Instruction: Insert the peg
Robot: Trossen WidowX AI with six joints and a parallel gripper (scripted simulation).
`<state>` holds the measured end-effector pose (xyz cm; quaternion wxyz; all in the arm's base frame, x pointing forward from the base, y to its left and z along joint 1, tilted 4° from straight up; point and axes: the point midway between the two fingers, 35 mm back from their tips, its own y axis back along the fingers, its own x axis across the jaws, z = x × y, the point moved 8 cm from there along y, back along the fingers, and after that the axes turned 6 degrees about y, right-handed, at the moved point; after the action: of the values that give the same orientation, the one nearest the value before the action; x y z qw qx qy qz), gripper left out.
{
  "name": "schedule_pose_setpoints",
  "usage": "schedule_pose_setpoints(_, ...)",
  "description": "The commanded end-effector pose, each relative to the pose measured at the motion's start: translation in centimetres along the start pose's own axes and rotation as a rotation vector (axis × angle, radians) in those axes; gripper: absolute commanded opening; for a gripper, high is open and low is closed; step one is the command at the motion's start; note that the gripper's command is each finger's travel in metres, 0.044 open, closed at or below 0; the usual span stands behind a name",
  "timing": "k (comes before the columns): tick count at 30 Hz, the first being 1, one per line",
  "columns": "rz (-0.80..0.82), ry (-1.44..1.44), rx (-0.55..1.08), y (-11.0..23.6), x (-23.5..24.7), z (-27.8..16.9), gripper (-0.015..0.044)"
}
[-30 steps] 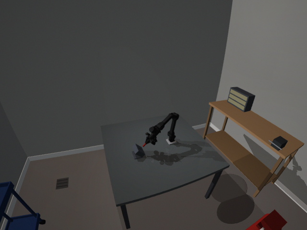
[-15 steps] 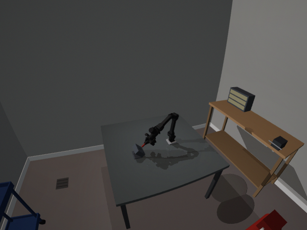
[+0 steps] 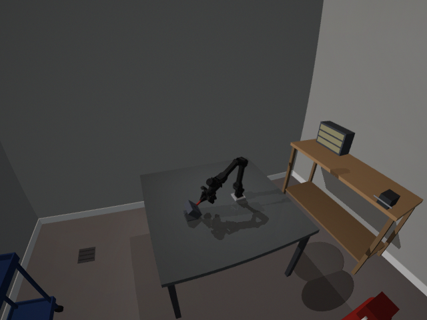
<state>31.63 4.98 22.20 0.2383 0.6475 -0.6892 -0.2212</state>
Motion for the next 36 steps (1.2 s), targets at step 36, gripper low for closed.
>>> schedule_pose_setpoints(36, 0.004, 0.0, 0.001, -1.65, -0.06, 0.36, 0.0)
